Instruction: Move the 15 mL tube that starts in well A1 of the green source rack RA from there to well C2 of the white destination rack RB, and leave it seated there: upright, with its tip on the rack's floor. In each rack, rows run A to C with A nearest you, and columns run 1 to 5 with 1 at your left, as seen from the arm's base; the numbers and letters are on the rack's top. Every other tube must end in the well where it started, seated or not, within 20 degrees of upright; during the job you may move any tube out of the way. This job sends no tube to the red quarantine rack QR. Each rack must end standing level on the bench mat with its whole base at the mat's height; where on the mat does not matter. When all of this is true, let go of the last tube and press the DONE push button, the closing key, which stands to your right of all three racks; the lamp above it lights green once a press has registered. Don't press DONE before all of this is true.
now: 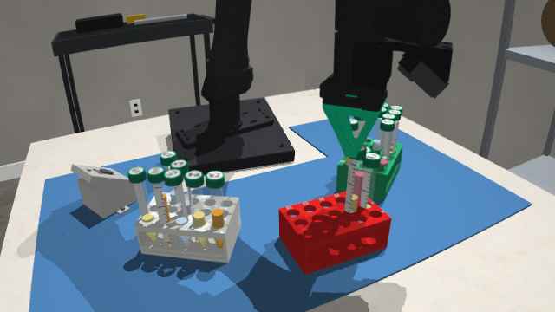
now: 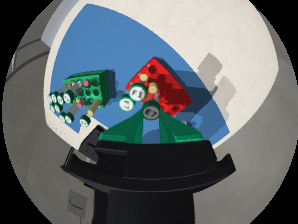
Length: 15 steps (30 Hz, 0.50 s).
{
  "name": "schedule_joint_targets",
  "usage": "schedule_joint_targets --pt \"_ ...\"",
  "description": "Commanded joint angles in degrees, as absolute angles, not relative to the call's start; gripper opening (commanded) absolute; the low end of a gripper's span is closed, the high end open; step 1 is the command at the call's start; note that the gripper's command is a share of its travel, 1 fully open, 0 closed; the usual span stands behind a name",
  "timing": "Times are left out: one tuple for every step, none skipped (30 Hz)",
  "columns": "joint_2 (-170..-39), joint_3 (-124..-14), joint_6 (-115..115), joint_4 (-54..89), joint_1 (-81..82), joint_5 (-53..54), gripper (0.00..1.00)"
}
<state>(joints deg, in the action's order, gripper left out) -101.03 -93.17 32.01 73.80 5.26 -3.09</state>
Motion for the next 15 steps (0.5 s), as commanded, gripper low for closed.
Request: schedule_joint_targets --pt "-100.1 -94.4 32.0 74.8 5.3 -3.0 0.00" --pt "-100.0 -94.6 32.0 75.0 5.3 -3.0 0.00" --pt "-100.0 -94.7 32.0 75.2 5.3 -3.0 0.00" --pt "-100.0 -94.9 31.9 75.5 5.3 -3.0 0.00" --pt "-100.0 -94.9 31.9 75.5 5.3 -3.0 0.00" --pt "-100.0 -94.9 31.9 75.5 5.3 -3.0 0.00" --pt "-100.0 -95.2 31.9 75.7 5.3 -3.0 0.00" --pt "-100.0 -95.4 31.9 75.9 5.4 -3.0 0.00" --pt "-100.0 -95.6 31.9 76.1 5.4 -3.0 0.00" --pt "-100.0 -95.9 31.9 76.4 5.4 -3.0 0.00" --pt "-100.0 -96.1 31.9 76.6 5.4 -3.0 0.00" --pt "-100.0 -96.4 31.9 76.8 5.4 -3.0 0.00" --pt "-100.0 -96.6 31.9 77.1 5.4 -3.1 0.00" --pt "-100.0 -96.8 31.9 77.3 5.4 -3.1 0.00" --pt "-100.0 -97.1 31.9 77.5 5.4 -3.1 0.00"
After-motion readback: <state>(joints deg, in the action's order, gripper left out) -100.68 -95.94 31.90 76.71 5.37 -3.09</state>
